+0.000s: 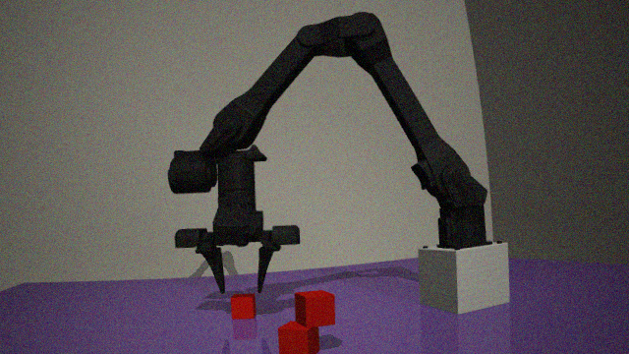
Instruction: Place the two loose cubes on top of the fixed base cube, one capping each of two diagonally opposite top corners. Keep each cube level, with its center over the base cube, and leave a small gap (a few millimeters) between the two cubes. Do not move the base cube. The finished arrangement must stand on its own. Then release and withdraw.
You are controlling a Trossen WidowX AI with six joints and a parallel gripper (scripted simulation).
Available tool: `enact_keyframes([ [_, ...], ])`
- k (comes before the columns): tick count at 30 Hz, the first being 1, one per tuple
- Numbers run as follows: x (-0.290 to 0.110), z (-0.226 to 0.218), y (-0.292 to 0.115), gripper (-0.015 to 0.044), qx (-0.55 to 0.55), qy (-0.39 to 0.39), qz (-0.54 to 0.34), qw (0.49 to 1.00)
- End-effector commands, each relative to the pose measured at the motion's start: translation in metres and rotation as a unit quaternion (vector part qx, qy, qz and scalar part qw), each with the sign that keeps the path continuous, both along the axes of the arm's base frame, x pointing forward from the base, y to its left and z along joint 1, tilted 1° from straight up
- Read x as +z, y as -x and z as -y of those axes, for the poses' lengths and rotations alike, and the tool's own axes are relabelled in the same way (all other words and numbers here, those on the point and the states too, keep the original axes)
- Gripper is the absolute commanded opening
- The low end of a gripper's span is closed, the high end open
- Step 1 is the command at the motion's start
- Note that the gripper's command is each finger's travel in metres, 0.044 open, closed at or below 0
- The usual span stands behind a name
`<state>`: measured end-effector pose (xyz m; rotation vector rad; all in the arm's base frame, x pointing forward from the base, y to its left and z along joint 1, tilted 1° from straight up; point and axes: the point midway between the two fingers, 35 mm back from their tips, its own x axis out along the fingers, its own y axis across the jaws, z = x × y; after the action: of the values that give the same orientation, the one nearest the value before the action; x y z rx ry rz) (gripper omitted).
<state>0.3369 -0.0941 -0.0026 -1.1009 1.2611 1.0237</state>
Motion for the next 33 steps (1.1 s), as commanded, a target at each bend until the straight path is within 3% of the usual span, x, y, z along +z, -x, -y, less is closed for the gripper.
enact_keyframes([
  [1,-0.008,0.000,0.001,0.0265,0.003,-0.001,-0.003,1.000],
  [11,-0.022,0.000,0.001,0.0265,0.003,-0.001,-0.003,1.000],
  [17,-0.022,0.000,0.001,0.0107,0.003,-0.001,-0.003,1.000],
  [33,0.014,0.000,-0.002,0.0105,0.003,-0.001,-0.003,1.000],
])
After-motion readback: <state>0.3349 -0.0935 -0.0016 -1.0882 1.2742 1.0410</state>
